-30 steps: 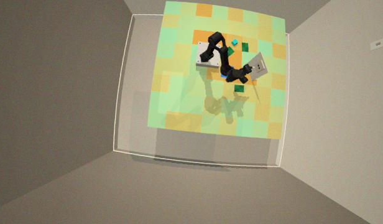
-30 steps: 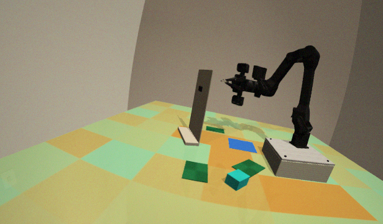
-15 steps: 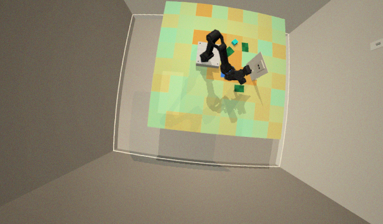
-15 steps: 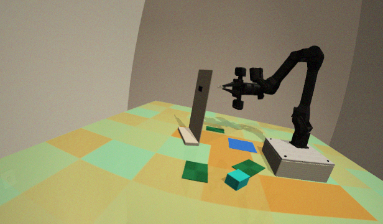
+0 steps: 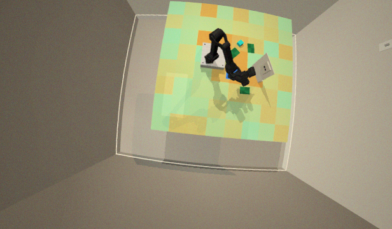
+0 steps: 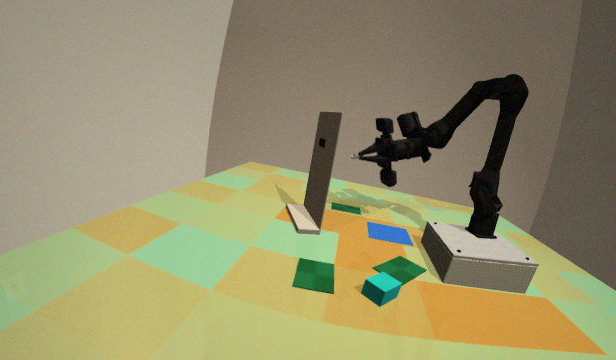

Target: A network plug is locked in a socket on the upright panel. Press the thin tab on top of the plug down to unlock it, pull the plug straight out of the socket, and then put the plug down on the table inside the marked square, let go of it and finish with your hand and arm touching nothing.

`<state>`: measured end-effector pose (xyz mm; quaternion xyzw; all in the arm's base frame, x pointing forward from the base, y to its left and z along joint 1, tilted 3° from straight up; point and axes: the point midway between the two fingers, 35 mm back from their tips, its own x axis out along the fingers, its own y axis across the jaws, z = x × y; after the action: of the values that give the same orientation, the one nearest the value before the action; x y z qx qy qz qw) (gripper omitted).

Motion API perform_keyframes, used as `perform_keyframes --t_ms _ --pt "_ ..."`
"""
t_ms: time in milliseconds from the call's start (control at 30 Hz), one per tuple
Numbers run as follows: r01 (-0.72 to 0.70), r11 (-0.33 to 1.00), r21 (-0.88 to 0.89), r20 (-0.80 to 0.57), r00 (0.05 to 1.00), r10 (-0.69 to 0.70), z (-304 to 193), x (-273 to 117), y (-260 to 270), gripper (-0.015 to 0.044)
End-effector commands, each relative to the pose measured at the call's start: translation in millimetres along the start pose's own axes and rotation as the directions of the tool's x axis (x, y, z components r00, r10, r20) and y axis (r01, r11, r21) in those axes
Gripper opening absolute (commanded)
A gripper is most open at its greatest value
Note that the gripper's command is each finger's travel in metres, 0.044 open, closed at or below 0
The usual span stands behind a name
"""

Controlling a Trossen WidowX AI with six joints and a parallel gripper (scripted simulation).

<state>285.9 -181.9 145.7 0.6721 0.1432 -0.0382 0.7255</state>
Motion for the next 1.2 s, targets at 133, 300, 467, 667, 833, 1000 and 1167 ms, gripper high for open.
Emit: perform_keyframes --t_ms 133,300,467,667,833,1000,1167 --pt "0.117 0.993 -0.018 0.019 0.993 -0.116 -7.6 -3.3 -20.6 0.0" --pt "0.2 0.979 -0.03 0.018 0.98 -0.2 -15.2 -7.3 -35.3 0.0" --pt "0.285 0.957 -0.046 0.007 0.959 -0.285 -24.8 -12.9 -49.9 0.0" --pt "0.384 0.92 -0.073 -0.019 0.922 -0.386 -38.7 -21.8 -66.8 0.0" --pt "0.462 0.881 -0.103 -0.05 0.882 -0.469 -52.2 -31.2 -80.0 0.0" --pt "0.532 0.835 -0.141 -0.09 0.833 -0.546 -67.2 -42.4 -92.0 0.0" --pt "0.585 0.791 -0.18 -0.131 0.783 -0.608 -81.2 -53.4 -101.2 0.0"
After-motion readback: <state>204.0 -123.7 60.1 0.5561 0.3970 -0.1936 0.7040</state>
